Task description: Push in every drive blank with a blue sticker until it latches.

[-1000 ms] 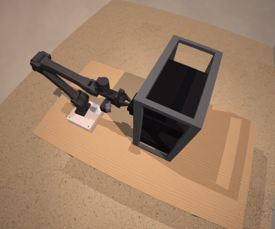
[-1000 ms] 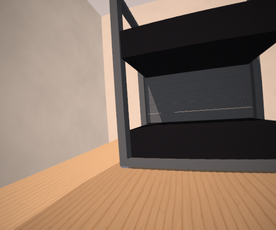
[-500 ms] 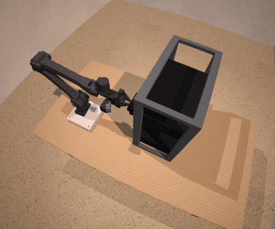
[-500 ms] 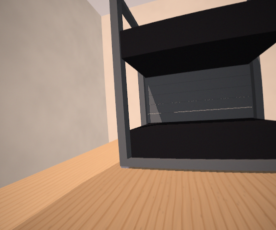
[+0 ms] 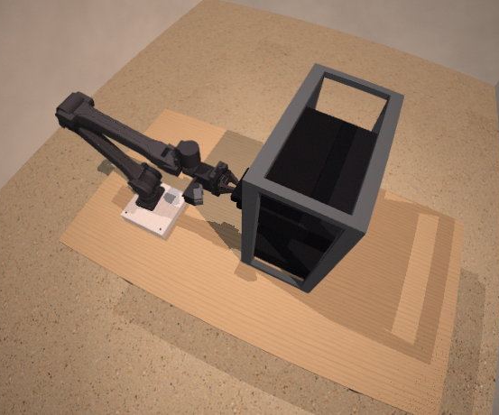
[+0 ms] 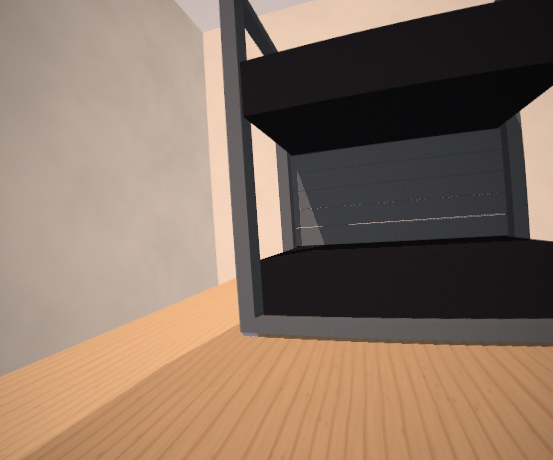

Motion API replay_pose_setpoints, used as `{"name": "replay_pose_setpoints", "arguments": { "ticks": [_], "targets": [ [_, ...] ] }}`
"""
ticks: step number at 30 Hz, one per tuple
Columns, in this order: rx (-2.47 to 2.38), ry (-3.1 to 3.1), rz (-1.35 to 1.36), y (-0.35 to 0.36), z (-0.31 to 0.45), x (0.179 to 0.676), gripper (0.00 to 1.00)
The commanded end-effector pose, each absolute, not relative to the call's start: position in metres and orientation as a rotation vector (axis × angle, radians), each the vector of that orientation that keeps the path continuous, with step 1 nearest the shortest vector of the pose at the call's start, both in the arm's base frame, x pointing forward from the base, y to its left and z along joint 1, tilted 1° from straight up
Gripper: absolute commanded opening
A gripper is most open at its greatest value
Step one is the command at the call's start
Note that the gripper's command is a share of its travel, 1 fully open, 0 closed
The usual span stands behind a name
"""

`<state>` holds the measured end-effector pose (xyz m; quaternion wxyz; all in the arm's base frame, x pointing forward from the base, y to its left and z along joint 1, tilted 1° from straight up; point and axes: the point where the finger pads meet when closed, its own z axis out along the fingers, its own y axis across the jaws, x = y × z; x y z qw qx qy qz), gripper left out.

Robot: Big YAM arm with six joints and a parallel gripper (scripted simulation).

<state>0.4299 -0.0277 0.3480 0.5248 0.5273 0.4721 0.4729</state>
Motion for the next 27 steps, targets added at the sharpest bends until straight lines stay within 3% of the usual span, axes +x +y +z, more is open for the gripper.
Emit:
{"name": "replay_pose_setpoints", "arguments": {
  "ticks": [1, 27],
  "targets": [
    [1.214, 1.060, 1.172, -0.033, 0.396, 0.452, 0.00],
    [1.225, 1.074, 1.167, -0.033, 0.390, 0.466, 0.00]
  ]
}}
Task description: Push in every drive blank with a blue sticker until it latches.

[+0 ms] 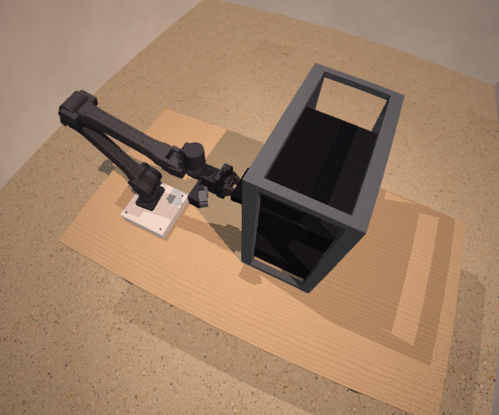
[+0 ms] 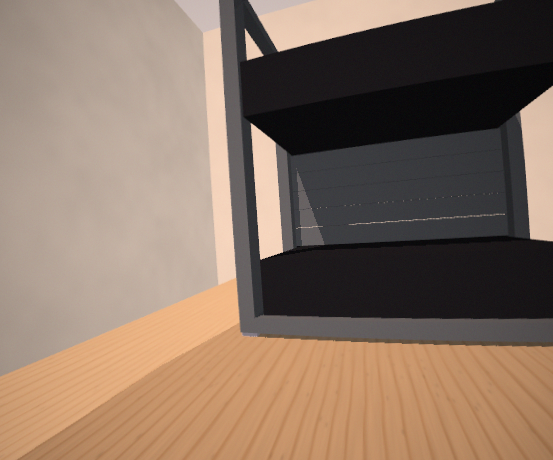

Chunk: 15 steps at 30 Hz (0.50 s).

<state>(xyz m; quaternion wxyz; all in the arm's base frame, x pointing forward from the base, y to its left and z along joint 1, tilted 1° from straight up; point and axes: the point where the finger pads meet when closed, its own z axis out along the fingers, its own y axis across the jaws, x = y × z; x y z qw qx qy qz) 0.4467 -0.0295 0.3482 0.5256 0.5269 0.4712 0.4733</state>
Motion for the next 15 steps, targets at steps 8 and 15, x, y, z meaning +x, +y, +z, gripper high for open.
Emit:
{"name": "replay_pose_setpoints", "arguments": {
  "ticks": [8, 15],
  "targets": [
    [1.225, 1.074, 1.167, -0.0334, 0.3900, 0.4661, 0.00],
    [1.234, 1.084, 1.162, -0.0327, 0.3870, 0.4649, 0.00]
  ]
}}
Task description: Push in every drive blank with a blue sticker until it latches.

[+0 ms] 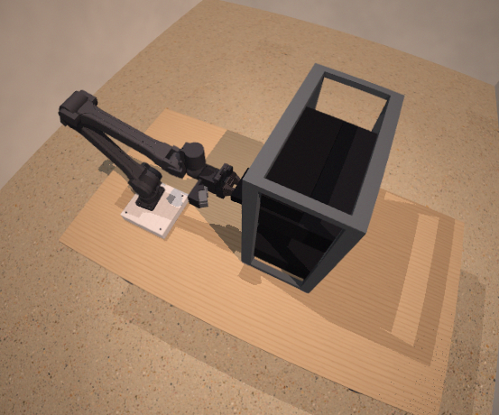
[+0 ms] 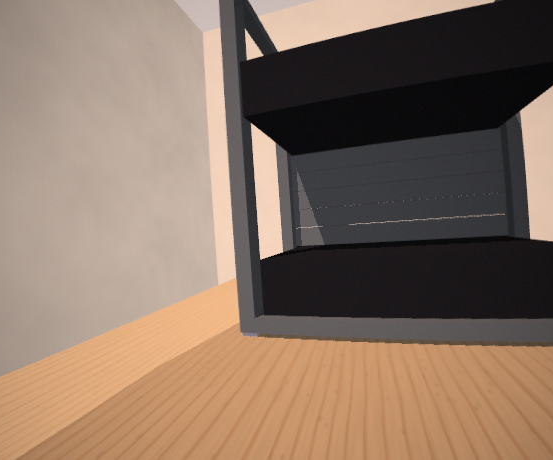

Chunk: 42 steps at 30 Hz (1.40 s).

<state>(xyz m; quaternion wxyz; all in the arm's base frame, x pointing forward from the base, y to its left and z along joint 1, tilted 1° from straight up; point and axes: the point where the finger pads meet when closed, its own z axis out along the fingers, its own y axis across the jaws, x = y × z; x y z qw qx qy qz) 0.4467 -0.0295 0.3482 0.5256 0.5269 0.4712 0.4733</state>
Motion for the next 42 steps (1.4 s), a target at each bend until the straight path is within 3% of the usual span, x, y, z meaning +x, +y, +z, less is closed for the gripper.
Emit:
{"name": "replay_pose_setpoints", "arguments": {
  "ticks": [1, 3, 5, 21, 42],
  "targets": [
    [1.237, 1.088, 1.160, -0.032, 0.386, 0.463, 0.00],
    [1.219, 1.075, 1.174, -0.029, 0.396, 0.451, 0.00],
    [1.262, 1.126, 1.148, -0.024, 0.356, 0.435, 0.00],
    [1.263, 1.128, 1.146, -0.016, 0.352, 0.353, 0.00],
    [1.266, 1.126, 1.142, -0.017, 0.350, 0.350, 0.00]
  ]
}}
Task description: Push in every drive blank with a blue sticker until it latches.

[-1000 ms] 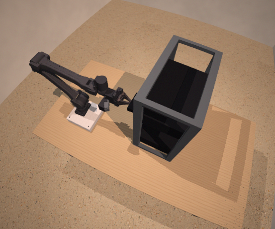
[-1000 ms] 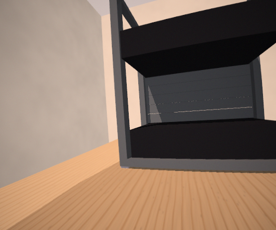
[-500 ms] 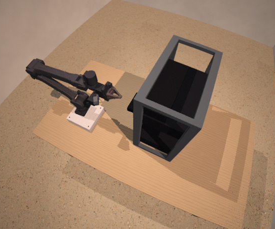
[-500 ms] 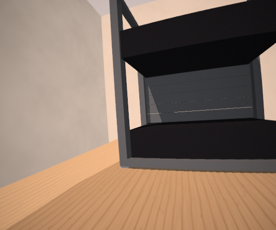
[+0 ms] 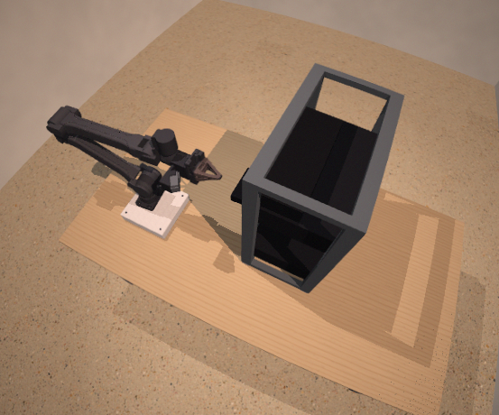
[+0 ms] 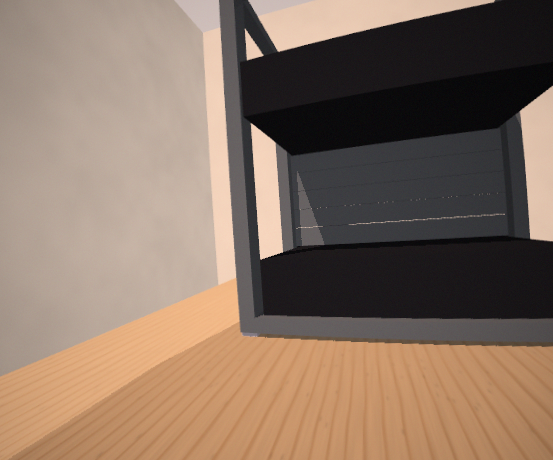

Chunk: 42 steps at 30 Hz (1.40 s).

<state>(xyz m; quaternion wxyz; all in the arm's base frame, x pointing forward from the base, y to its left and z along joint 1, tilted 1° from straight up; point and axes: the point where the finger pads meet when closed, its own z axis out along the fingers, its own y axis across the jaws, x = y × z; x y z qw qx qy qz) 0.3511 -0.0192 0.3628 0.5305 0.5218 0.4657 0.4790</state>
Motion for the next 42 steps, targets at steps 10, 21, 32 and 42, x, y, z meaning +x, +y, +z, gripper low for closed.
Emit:
{"name": "replay_pose_setpoints", "arguments": {
  "ticks": [10, 21, 32, 42],
  "targets": [
    [1.262, 1.128, 1.146, -0.014, 0.348, 0.331, 0.00],
    [1.260, 1.128, 1.145, -0.010, 0.339, 0.280, 0.00],
    [1.274, 1.115, 1.142, -0.005, 0.332, 0.244, 0.00],
    [1.278, 1.115, 1.135, -0.005, 0.331, 0.244, 0.00]
  ]
}}
